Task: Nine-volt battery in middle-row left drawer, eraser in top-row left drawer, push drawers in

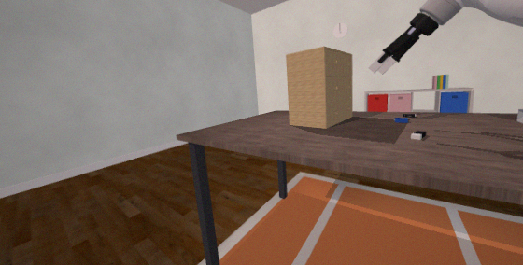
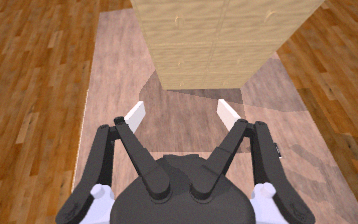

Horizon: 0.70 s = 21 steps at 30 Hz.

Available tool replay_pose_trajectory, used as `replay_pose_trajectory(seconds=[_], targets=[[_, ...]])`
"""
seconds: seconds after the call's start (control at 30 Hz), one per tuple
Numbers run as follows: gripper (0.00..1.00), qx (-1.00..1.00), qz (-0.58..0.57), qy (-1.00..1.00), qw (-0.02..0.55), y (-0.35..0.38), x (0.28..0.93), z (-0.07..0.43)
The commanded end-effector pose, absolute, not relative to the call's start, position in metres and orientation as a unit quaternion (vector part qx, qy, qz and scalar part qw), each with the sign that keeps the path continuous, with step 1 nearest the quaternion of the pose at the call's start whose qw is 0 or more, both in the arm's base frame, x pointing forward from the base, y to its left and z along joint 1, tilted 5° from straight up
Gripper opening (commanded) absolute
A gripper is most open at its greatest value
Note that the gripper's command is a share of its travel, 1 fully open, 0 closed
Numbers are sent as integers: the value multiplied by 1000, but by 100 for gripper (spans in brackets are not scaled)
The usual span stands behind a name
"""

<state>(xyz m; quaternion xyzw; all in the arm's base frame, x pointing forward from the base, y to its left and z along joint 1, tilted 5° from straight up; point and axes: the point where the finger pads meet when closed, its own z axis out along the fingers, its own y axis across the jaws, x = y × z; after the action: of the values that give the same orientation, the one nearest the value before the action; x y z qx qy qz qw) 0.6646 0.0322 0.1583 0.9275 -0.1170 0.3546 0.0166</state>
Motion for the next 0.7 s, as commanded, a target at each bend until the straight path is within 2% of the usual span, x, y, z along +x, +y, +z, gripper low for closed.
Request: replay_pose_trajectory(seconds=[0.0, 0.67], targets=[[100, 915, 384, -123, 33, 31, 667, 156], [100, 886, 446, -120, 41, 29, 677, 143]])
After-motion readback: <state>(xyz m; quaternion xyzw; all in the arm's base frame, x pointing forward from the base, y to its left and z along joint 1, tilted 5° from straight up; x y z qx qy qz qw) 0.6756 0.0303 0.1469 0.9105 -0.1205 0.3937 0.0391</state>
